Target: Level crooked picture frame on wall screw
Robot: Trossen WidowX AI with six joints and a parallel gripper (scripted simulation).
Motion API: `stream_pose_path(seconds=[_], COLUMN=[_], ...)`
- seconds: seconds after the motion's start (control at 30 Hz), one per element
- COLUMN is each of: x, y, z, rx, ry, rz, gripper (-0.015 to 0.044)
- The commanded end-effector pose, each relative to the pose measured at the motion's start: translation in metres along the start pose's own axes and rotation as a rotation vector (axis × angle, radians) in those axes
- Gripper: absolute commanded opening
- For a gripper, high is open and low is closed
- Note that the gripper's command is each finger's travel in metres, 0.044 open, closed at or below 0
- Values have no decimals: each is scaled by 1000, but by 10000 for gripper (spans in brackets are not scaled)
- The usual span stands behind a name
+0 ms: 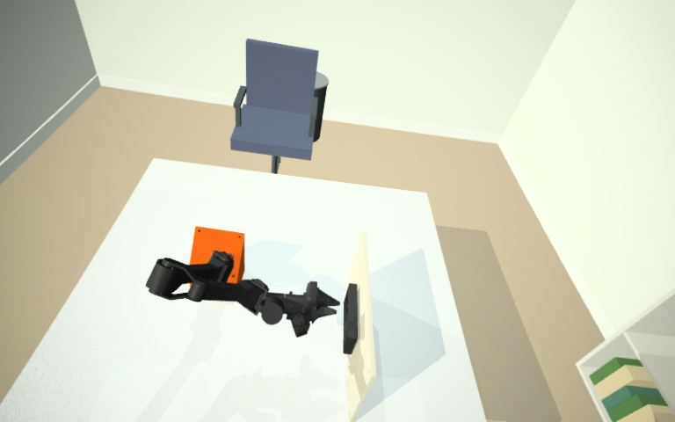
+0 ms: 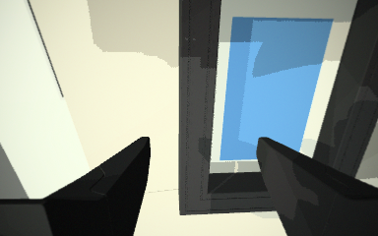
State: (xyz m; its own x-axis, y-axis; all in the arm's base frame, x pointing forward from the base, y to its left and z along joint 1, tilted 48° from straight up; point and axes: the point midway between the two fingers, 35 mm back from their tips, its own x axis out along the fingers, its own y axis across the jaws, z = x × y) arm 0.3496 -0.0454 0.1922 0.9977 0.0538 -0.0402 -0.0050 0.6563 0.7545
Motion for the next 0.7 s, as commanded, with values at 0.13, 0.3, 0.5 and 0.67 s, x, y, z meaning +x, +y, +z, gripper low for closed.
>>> stream_pose_path(seconds=[0.13,0.3,0.5,0.67], x=[7,7,10,17], y=[1,1,1,1], z=[1,1,2,2], rx=[0,0,0,0], ry=[-10,-10,-10,-11], rz=[4,4,4,4], gripper=[260,260,260,260])
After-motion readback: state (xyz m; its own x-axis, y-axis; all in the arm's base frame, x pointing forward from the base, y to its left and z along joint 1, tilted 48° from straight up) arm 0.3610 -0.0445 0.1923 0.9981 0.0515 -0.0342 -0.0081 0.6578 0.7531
